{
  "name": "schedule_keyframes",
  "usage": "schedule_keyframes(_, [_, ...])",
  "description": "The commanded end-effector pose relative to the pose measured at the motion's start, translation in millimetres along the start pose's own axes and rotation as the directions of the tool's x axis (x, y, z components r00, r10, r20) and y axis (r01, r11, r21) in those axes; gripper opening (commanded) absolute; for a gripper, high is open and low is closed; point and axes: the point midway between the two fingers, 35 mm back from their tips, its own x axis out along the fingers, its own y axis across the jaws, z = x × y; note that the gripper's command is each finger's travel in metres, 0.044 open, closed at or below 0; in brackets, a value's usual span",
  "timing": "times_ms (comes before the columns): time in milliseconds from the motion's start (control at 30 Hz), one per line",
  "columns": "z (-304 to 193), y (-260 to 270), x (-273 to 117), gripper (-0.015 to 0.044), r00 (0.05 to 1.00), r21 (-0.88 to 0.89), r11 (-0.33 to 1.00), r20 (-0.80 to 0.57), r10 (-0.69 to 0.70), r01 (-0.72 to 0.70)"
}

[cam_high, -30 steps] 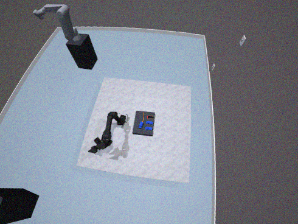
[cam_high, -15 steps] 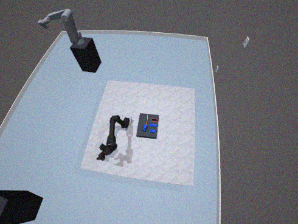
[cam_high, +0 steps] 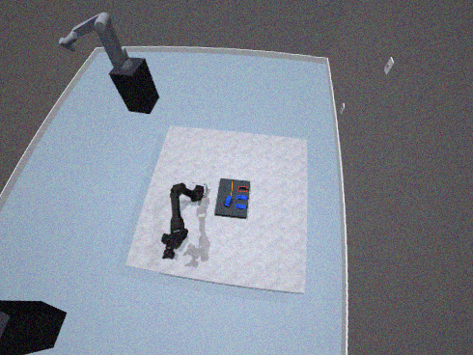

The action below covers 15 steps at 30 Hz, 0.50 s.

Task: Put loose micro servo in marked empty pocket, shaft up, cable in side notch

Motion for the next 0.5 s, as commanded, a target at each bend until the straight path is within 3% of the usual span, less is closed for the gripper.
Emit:
schedule_keyframes(0, [-19.7, -5.2, 0.4, 0.0440, 0.998, -0.079, 0.997, -0.061, -0.009, 0.004])
schedule_keyframes(467, [-92.7, -24.4, -9.5, 0.0440, 0.957, -0.346, 0.936, -0.286, -0.049, -0.056])
